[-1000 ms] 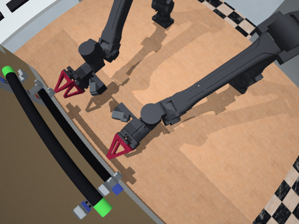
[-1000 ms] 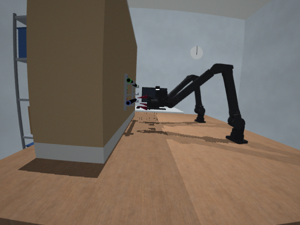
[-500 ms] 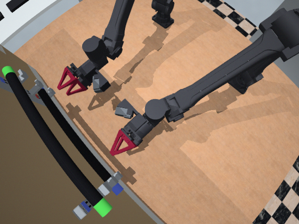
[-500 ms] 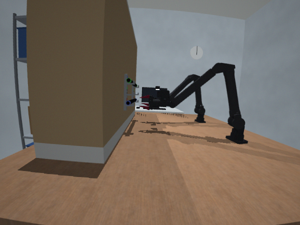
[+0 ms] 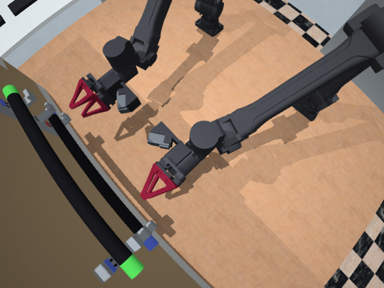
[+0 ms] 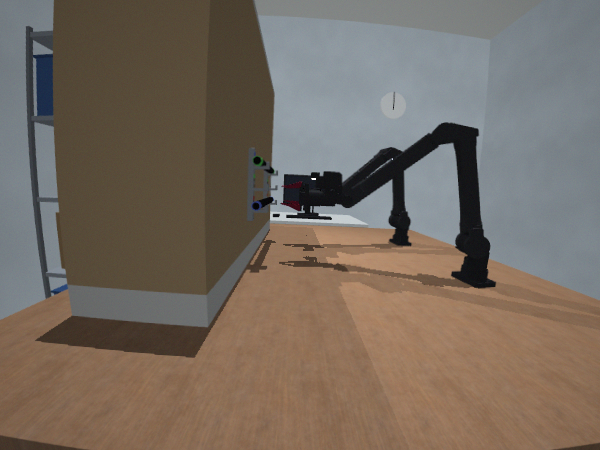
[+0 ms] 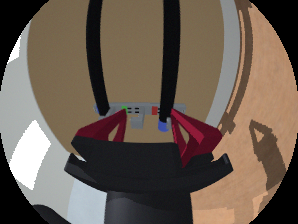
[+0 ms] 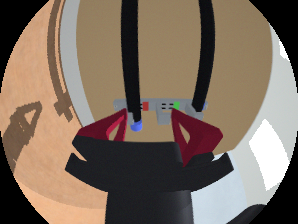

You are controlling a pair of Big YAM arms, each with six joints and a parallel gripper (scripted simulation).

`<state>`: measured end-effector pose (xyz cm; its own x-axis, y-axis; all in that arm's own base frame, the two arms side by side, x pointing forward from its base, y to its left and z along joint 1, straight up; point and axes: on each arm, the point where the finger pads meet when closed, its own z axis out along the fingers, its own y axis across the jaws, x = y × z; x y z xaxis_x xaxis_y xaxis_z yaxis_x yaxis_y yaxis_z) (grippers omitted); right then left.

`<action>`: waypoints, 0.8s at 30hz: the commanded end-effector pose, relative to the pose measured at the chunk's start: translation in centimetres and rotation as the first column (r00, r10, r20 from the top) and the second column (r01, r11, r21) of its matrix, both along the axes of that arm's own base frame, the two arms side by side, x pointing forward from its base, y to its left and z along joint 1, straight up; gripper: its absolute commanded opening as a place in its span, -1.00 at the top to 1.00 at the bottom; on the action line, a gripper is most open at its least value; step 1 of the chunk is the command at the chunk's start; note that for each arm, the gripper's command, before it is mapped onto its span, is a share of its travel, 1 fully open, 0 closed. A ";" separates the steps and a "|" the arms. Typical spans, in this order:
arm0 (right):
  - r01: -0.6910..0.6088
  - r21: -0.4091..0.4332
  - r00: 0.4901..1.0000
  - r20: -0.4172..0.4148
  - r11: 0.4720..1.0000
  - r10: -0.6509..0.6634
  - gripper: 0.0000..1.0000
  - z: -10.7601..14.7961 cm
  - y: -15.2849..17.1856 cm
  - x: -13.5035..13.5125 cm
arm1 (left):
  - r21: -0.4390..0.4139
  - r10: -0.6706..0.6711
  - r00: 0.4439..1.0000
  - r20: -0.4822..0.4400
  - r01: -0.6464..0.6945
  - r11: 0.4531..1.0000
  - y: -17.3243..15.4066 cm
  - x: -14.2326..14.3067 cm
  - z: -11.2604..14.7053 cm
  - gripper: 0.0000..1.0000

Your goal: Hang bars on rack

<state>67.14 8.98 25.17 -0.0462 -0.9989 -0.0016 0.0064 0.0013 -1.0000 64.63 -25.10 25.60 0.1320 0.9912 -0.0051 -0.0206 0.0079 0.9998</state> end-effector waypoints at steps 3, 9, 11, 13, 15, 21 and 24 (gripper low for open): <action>-0.011 0.025 0.999 0.034 1.000 0.010 -0.29 3.3 1.0 0.4 | -0.012 -0.007 1.000 0.029 0.007 1.000 -0.8 0.4 3.6 -0.29; -0.011 0.024 0.999 0.033 1.000 0.010 -0.29 4.8 1.1 0.4 | -0.010 -0.006 1.000 0.023 0.006 1.000 -0.8 0.5 5.1 -0.29; -0.011 0.024 0.999 0.032 1.000 0.010 -0.29 5.3 1.1 0.4 | -0.009 -0.006 1.000 0.021 0.006 1.000 -0.8 0.5 5.6 -0.29; -0.011 0.024 0.999 0.031 1.000 0.010 -0.29 5.8 1.1 0.4 | -0.008 -0.006 1.000 0.019 0.006 1.000 -0.8 0.5 6.1 -0.29; -0.011 0.024 0.999 0.031 1.000 0.010 -0.29 6.1 1.1 0.4 | -0.008 -0.006 1.000 0.018 0.006 1.000 -0.8 0.5 6.3 -0.29; -0.011 0.026 0.999 0.040 1.000 0.010 -0.29 7.3 1.2 0.6 | -0.011 -0.005 1.000 0.024 0.005 1.000 -0.8 0.7 7.6 -0.29; -0.011 0.027 0.999 0.045 1.000 0.009 -0.29 8.1 1.2 0.7 | -0.013 -0.005 1.000 0.027 0.005 1.000 -0.8 0.8 8.3 -0.29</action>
